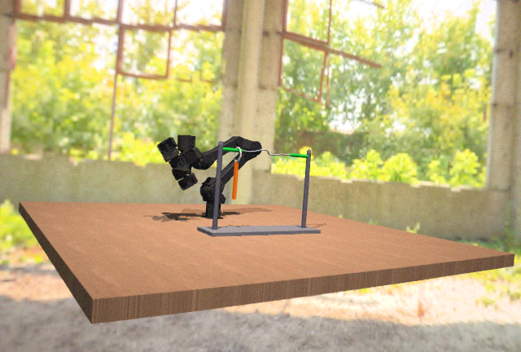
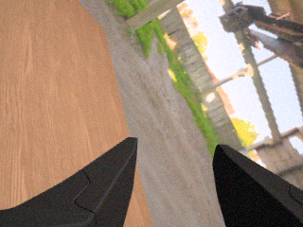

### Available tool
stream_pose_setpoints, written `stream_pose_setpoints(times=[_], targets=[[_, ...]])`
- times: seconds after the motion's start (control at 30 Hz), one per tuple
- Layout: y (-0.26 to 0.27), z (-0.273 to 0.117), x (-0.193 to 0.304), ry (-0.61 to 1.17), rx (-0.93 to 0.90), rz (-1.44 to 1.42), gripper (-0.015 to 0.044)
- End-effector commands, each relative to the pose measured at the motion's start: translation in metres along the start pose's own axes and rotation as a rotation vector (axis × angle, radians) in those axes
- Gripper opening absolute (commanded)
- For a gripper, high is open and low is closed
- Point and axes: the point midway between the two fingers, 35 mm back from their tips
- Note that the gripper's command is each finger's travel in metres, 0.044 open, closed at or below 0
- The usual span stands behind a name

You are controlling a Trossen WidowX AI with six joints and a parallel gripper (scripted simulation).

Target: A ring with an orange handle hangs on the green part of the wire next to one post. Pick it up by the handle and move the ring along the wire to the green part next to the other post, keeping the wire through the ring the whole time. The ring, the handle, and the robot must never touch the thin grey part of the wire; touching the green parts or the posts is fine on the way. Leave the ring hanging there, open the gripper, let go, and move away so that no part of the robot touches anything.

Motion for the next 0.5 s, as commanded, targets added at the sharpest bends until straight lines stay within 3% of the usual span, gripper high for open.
stream_pose_setpoints(times=[0.0, 0.33, 0.47], targets=[[0.048, 0.003, -0.026, -0.111, -0.146, 0.185, 0.016], [0.157, -0.016, -0.081, -0.304, -0.576, 0.625, 0.016], [0.164, -0.019, -0.084, -0.311, -0.608, 0.654, 0.016]])
Point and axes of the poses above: the point midway between the two fingers, 35 mm back from their tips, its own z axis out along the fingers, its own y axis across the jaws, x = y × z, and after that the axes turned 9 degrees about -z, right-handed
